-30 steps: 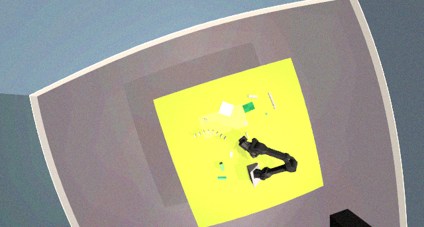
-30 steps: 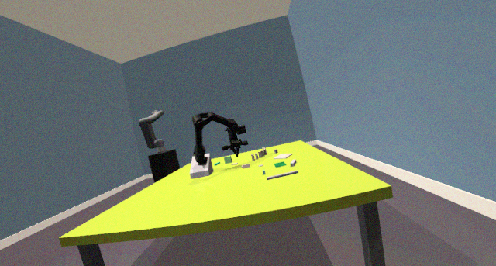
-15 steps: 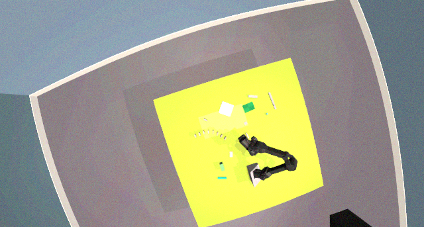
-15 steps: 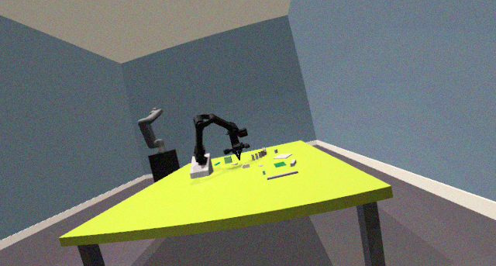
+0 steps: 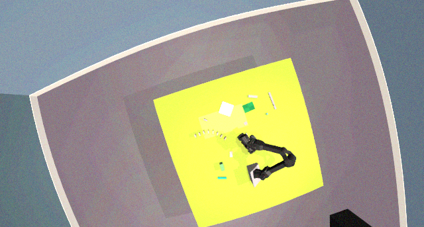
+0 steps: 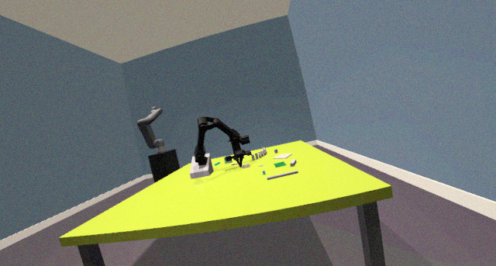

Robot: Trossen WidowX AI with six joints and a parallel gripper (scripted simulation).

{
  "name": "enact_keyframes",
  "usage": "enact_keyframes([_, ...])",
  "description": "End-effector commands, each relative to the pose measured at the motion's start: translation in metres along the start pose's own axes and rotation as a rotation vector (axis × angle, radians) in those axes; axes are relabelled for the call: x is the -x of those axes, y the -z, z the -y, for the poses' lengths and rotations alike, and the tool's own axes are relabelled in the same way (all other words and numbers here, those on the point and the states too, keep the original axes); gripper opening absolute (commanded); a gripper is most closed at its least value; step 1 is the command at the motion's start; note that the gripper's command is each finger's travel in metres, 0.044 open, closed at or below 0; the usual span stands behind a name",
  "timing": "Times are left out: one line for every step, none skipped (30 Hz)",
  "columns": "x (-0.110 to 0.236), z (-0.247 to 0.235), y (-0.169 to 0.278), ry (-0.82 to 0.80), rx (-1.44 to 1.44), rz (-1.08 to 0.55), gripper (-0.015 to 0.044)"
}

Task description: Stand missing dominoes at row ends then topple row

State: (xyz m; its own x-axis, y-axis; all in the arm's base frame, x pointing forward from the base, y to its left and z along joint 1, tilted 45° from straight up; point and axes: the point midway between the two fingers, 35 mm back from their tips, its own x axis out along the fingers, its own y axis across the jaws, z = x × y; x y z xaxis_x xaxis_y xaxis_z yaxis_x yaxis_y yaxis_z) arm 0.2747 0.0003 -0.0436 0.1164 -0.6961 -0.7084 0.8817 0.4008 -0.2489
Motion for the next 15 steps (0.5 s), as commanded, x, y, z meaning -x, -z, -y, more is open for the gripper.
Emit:
enact_keyframes([-0.002, -0.008, 0.000, 0.001, 0.007, 0.005, 0.0000])
enact_keyframes([-0.002, -0.009, 0.000, 0.000, 0.007, 0.005, 0.0000])
enact_keyframes([-0.002, -0.011, 0.000, 0.000, 0.007, 0.005, 0.0000])
enact_keyframes([-0.002, -0.013, 0.000, 0.000, 0.007, 0.005, 0.0000])
enact_keyframes([-0.002, -0.014, 0.000, 0.000, 0.007, 0.005, 0.0000])
enact_keyframes([-0.002, -0.016, 0.000, 0.000, 0.007, 0.005, 0.0000])
enact_keyframes([-0.002, -0.018, 0.000, 0.000, 0.007, 0.005, 0.0000])
enact_keyframes([-0.002, -0.019, 0.000, 0.000, 0.007, 0.005, 0.0000])
enact_keyframes([-0.002, -0.021, 0.000, 0.000, 0.006, 0.005, 0.0000])
enact_keyframes([-0.002, -0.023, 0.000, 0.000, 0.006, 0.005, 0.0000])
enact_keyframes([-0.002, -0.024, 0.001, 0.000, 0.006, 0.005, 0.0000])
enact_keyframes([-0.002, -0.026, 0.001, 0.000, 0.006, 0.005, 0.0000])
enact_keyframes([-0.002, -0.027, 0.001, 0.000, 0.006, 0.005, 0.0000])
enact_keyframes([0.000, -0.023, 0.000, -0.011, 0.000, 0.001, 0.0000])
enact_keyframes([0.003, -0.027, -0.001, -0.027, 0.007, 0.000, 0.0000])
